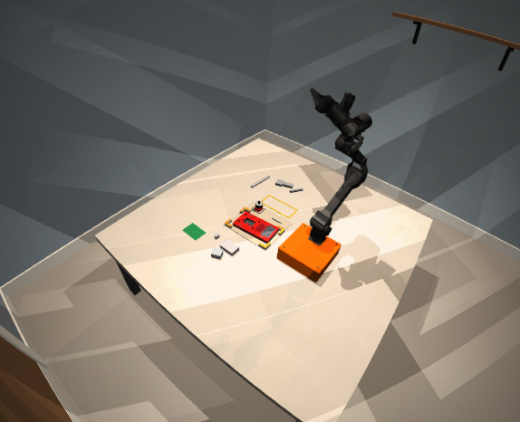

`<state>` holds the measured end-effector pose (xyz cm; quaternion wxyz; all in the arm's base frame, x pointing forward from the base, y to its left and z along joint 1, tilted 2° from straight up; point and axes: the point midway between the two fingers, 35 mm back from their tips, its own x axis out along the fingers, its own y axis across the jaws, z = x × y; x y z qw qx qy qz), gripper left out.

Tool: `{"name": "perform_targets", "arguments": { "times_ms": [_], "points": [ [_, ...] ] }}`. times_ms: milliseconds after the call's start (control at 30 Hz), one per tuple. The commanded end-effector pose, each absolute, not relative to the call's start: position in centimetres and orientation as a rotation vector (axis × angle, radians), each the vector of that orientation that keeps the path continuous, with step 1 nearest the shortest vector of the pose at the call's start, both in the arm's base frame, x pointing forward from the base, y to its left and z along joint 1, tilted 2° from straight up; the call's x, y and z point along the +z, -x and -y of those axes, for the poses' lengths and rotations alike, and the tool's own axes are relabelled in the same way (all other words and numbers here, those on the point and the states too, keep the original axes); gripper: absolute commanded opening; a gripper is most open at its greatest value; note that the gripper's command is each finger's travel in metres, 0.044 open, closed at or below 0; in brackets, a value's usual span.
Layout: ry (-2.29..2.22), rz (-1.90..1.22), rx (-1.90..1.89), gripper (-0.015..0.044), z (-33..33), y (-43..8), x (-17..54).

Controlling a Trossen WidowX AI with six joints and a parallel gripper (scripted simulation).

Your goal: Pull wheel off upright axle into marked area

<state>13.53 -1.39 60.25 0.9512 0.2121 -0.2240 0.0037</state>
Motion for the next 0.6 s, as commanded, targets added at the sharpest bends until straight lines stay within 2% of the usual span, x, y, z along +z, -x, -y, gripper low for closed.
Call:
{"name": "perform_targets", "arguments": {
  "times_ms": [0, 100, 567],
  "points": [
    [-0.43, 0.456, 0.008, 0.0374, 1.3, -13.5, 60.3],
    [-0.412, 0.469, 0.009, 0.03, 0.4, -13.6, 60.5],
    [-0.268, 0.508, 0.081, 0.03, -9.4, -17.2, 60.1]
  ]
}}
